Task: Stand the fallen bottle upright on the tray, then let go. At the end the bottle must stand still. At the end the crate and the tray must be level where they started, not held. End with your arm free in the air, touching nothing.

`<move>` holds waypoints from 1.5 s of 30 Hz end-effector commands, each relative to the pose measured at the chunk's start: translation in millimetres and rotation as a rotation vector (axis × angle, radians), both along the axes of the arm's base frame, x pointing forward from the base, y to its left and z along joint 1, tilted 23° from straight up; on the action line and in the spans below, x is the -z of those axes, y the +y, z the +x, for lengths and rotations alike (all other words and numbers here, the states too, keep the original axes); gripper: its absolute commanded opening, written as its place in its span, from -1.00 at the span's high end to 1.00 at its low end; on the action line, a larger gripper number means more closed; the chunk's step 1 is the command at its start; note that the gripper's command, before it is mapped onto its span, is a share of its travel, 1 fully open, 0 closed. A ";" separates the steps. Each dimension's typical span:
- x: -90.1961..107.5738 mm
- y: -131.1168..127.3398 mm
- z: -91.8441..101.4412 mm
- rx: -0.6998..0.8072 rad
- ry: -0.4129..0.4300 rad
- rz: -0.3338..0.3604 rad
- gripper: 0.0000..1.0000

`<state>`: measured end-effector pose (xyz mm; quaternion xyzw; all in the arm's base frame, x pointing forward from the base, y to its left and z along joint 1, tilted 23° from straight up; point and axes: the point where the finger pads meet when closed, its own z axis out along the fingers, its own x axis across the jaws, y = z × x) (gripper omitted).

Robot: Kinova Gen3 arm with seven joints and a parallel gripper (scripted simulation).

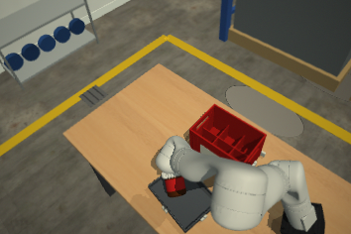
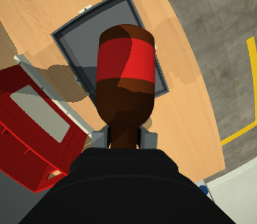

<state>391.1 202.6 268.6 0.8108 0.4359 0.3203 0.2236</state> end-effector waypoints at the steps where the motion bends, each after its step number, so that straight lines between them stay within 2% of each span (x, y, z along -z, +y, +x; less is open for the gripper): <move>1: -0.9 -0.6 0.6 0.008 -0.008 0.007 1.00; 16: 1.6 -3.7 -1.1 0.025 -0.027 -0.012 1.00; 28: 2.5 -7.0 0.1 0.060 -0.095 -0.049 1.00; 45: -0.9 -1.6 1.6 0.069 -0.159 -0.063 1.00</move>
